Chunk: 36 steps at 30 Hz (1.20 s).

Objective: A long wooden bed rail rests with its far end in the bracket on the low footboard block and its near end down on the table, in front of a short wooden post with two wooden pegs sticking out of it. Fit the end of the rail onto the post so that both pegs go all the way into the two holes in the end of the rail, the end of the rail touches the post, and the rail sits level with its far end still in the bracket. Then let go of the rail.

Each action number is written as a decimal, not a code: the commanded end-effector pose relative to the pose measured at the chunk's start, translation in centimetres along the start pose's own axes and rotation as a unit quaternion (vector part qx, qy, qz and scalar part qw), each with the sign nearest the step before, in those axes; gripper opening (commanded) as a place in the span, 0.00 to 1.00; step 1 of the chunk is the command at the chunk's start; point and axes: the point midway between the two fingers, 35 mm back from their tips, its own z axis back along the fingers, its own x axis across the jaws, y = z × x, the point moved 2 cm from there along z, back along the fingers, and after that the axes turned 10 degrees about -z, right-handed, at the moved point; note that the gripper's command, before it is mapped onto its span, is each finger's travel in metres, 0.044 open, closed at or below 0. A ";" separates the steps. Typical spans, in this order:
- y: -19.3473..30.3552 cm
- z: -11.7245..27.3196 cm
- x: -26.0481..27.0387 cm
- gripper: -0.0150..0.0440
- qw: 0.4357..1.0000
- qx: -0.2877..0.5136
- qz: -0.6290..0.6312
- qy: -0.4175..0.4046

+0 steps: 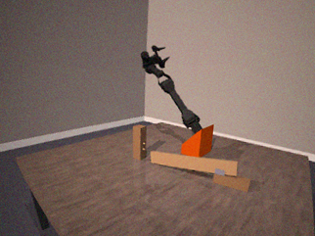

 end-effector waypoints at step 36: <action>-1.8 34.8 -21.7 1.00 0.555 0.602 0.566 0.096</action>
